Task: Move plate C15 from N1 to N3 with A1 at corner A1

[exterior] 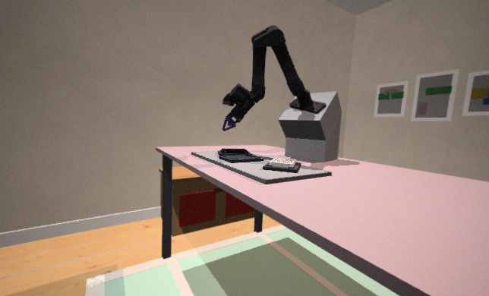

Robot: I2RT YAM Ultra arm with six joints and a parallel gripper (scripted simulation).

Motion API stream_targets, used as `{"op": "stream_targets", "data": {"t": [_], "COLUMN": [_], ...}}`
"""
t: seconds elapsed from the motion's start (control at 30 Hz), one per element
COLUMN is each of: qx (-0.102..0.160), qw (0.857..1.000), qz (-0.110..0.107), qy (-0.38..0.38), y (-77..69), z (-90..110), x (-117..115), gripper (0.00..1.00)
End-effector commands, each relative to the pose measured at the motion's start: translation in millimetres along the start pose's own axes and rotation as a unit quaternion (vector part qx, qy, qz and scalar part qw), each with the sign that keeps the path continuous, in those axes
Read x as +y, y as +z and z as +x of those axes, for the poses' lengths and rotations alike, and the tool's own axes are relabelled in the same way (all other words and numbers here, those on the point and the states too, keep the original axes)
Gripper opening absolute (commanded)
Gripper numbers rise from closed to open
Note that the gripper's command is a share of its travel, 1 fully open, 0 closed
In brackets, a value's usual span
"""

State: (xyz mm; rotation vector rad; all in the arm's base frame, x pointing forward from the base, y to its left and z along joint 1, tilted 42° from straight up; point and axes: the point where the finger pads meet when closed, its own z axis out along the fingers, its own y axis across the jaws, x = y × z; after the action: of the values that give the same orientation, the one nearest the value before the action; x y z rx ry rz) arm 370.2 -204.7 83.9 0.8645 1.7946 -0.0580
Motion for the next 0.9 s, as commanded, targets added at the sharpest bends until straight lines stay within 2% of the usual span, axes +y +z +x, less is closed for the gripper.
{"op": "stream_targets", "data": {"t": [0.0, 0.17, 0.23, 0.27, 0.3, 0.37, 0.4, 0.43, 0.47, 0.53, 0.63, 0.7, 0.73, 0.8, 0.83, 0.87], "qx": [0.012, 0.082, 0.089, 0.089, 0.109, 0.122, 0.119, 0.102, 0.116, 0.116, 0.157, 0.155, 0.165, 0.17, 0.167, 0.177], "qw": [1.0, 0.995, 0.994, 0.994, 0.992, 0.991, 0.991, 0.992, 0.99, 0.99, 0.982, 0.982, 0.981, 0.98, 0.979, 0.977], "qz": [0.006, -0.005, -0.001, -0.001, 0.007, 0.022, 0.021, -0.002, -0.004, -0.004, -0.014, -0.008, -0.004, 0.006, -0.008, -0.011], "qy": [-0.014, -0.055, -0.06, -0.06, -0.061, -0.056, -0.056, -0.069, -0.079, -0.079, -0.105, -0.105, -0.106, -0.101, -0.113, -0.121], "y": [-1.2, -8.8, -12.5, -12.5, -17.3, -13.2, -13.8, -15.2, -18.2, -18.2, -28.0, -32.2, -34.5, -33.1, -35.7, -39.7], "z": [-5, 10, 14, 14, 33, 42, 40, 17, 20, 20, 28, 30, 40, 42, 32, 35], "x": [5, 27, 32, 32, 23, 11, 12, 36, 39, 39, 50, 53, 48, 38, 54, 58], "gripper": [1.0, 1.0, 1.0, 1.0, 1.0, 1.0, 1.0, 1.0, 1.0, 1.0, 1.0, 1.0, 1.0, 1.0, 1.0, 1.0]}}
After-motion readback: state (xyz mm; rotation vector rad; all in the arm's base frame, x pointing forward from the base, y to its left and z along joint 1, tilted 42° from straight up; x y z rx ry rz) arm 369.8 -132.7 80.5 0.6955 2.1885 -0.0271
